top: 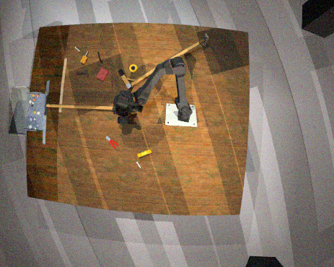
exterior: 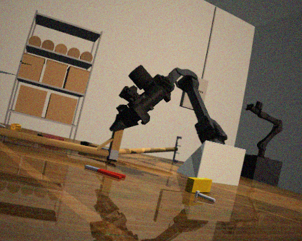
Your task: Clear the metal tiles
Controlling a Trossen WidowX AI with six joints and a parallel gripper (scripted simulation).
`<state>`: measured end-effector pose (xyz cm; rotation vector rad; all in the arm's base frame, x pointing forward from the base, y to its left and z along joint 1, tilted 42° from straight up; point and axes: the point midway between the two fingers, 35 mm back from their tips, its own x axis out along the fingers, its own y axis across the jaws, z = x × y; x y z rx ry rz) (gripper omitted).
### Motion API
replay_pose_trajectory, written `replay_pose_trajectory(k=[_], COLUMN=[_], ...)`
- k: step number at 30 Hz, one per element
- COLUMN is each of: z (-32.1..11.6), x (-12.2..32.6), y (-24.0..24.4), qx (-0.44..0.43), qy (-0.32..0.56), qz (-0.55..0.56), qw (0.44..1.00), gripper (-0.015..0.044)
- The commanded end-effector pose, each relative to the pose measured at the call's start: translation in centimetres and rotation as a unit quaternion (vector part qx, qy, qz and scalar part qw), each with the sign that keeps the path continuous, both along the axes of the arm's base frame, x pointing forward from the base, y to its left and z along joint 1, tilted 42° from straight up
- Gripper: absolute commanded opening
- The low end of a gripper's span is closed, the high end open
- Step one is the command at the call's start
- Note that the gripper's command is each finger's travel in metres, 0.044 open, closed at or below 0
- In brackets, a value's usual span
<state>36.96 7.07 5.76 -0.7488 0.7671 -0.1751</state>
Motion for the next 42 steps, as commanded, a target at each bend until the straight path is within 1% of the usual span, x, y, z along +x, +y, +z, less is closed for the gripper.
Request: replay_pose_trajectory(k=[1, 42], z=[0.0, 0.9], x=[0.9, 7.1], y=[0.3, 0.7], qx=[0.001, 0.001], qy=[-0.002, -0.005], qz=[0.004, 0.004], qw=[1.0, 1.0], gripper=[0.0, 0.0])
